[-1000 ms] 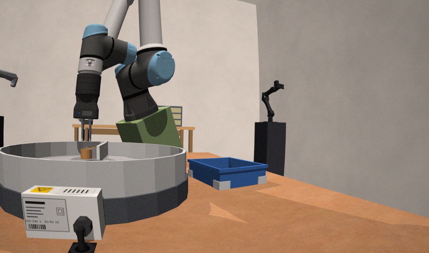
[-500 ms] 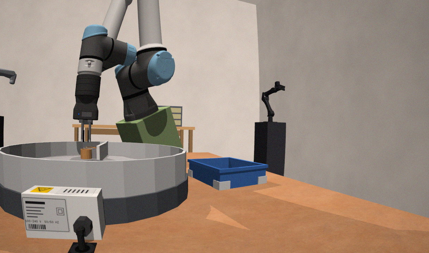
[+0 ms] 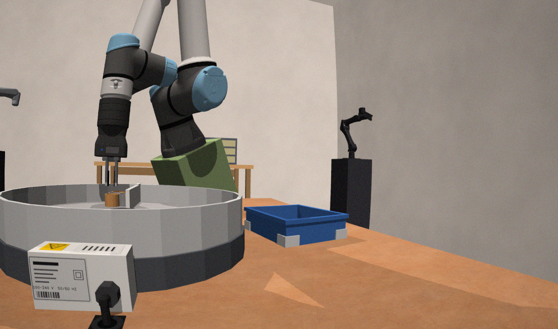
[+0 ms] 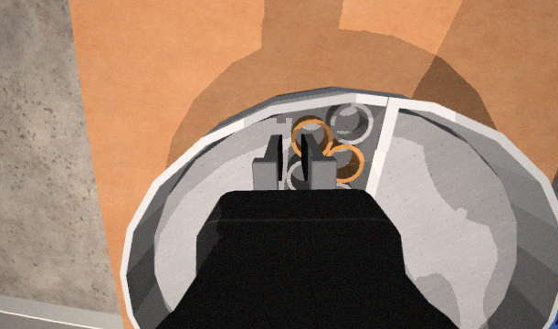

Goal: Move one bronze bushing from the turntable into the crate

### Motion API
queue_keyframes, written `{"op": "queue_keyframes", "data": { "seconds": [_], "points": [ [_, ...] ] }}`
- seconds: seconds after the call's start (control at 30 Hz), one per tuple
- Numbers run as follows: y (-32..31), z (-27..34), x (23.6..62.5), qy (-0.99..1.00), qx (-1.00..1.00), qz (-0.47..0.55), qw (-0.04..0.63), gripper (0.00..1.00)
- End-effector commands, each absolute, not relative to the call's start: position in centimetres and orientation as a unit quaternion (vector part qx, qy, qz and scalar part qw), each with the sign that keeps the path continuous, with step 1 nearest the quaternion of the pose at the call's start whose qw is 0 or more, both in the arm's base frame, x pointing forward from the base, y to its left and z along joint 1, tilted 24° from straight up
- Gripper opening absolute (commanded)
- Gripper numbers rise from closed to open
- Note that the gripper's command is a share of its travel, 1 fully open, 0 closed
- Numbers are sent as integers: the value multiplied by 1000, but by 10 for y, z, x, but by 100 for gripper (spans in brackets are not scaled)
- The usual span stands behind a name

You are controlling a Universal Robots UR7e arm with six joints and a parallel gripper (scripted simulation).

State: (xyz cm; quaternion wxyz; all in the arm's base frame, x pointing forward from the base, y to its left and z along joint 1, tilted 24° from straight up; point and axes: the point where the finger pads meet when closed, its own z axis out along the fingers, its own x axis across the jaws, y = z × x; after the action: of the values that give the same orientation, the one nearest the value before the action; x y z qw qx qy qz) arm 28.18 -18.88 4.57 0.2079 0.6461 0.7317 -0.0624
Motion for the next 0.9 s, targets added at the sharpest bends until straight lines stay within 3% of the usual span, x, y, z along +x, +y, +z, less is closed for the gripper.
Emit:
{"op": "queue_keyframes", "data": {
  "seconds": [0.0,0.87],
  "points": [
    [-189,44,281,732,646,-62,207,40],
    [-187,40,279,732,647,-62,205,40]
  ]
}}
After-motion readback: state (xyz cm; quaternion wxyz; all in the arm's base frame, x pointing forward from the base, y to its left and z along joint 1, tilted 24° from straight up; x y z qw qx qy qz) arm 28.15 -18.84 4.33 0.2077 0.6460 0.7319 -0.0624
